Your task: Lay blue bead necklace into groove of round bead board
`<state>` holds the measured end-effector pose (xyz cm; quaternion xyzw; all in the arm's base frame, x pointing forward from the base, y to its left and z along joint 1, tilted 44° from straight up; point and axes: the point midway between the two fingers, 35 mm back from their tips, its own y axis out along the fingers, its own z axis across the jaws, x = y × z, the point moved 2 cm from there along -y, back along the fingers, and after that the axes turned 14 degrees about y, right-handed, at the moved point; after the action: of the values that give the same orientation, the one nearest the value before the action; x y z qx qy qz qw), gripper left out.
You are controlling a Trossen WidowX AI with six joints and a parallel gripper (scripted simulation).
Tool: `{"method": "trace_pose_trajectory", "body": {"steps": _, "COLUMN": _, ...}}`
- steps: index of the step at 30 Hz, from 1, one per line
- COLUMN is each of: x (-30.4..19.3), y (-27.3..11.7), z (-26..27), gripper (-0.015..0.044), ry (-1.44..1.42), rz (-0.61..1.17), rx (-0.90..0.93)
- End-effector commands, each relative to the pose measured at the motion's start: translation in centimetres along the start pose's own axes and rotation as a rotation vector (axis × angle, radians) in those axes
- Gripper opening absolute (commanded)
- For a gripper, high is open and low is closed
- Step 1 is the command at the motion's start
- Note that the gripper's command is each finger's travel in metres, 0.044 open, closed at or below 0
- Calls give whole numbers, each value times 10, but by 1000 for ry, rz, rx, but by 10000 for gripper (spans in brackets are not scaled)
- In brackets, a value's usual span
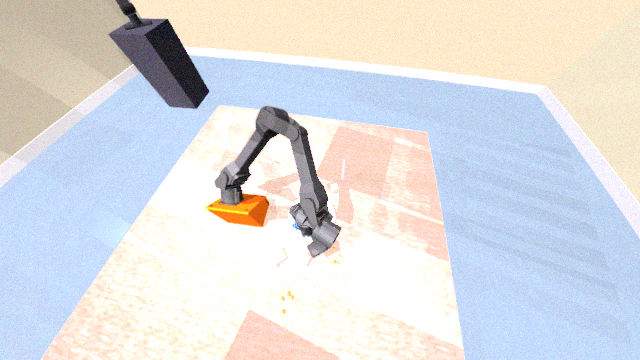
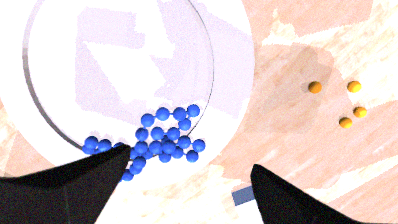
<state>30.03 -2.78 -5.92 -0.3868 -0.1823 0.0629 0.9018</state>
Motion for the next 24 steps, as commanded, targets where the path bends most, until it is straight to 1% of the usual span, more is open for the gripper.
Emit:
{"method": "trace_pose_trajectory", "body": {"steps": 1, "x": -24, "y": -9, "z": 19, "gripper": 310, "ry": -47, "rz": 5, "rx": 2}}
{"method": "trace_pose_trajectory", "body": {"steps": 6, "x": -45, "y": -15, "z": 37, "gripper": 310, "ry": -100, "rz": 6, "rx": 3}}
{"method": "trace_pose_trajectory", "body": {"steps": 11, "x": -45, "y": -14, "z": 37, "gripper": 310, "ry": -100, "rz": 6, "rx": 3}}
{"method": "trace_pose_trajectory", "body": {"steps": 16, "x": -46, "y": 1, "z": 37, "gripper": 310, "ry": -100, "rz": 6, "rx": 4}}
{"method": "trace_pose_trajectory", "body": {"steps": 18, "x": -43, "y": -6, "z": 35, "gripper": 310, "ry": -107, "rz": 5, "rx": -4}}
{"method": "trace_pose_trajectory", "body": {"steps": 24, "x": -43, "y": -1, "z": 35, "gripper": 310, "ry": -106, "rz": 5, "rx": -3}}
